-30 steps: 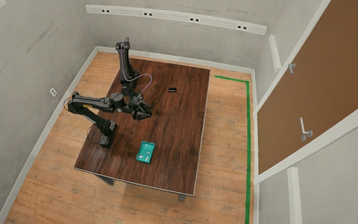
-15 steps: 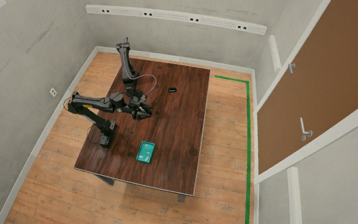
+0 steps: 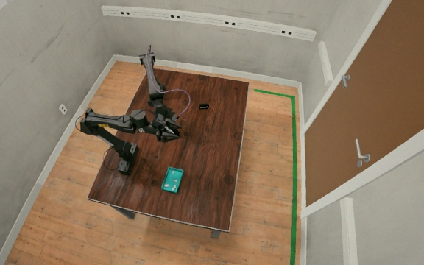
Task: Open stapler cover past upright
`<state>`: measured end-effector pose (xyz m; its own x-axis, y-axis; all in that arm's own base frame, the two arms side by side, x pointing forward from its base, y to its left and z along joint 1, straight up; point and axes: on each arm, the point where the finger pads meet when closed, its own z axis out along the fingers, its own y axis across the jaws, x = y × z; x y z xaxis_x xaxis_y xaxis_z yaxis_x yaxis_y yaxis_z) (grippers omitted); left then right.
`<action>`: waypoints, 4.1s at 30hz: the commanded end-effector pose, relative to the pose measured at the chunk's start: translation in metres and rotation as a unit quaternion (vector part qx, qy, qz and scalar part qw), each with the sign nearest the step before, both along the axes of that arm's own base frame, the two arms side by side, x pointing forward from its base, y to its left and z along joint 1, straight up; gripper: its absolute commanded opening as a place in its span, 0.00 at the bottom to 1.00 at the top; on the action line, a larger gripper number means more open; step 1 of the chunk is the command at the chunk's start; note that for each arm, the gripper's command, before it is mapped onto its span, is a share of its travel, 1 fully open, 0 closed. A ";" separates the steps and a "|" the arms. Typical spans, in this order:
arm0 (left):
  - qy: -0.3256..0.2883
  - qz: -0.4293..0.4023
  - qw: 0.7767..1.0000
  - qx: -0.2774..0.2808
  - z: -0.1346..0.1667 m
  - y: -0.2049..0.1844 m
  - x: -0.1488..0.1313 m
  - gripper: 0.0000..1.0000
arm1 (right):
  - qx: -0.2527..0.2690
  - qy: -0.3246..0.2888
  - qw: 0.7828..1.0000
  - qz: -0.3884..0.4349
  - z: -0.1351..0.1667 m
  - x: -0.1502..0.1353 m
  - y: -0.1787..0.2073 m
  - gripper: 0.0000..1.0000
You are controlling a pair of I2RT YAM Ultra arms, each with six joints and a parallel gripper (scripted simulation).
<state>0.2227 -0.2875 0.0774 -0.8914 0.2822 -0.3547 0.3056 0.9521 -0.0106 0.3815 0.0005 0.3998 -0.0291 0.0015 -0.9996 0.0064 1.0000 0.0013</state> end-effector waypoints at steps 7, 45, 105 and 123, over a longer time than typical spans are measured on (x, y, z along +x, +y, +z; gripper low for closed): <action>0.063 -0.006 0.998 0.026 0.005 0.000 0.007 0.22 | -0.003 -0.022 1.000 0.000 0.014 -0.001 -0.002 0.57; 0.084 -0.004 0.996 0.032 0.008 -0.002 0.011 0.22 | -0.103 0.239 0.926 0.274 -0.097 -0.250 0.081 0.57; 0.069 -0.008 0.997 0.015 0.030 -0.002 0.015 0.46 | -0.164 0.239 0.850 0.439 -0.125 -0.319 0.077 0.57; 0.063 -0.007 0.998 0.014 0.075 -0.006 0.003 0.46 | -0.164 0.239 0.850 0.439 -0.125 -0.319 0.077 0.57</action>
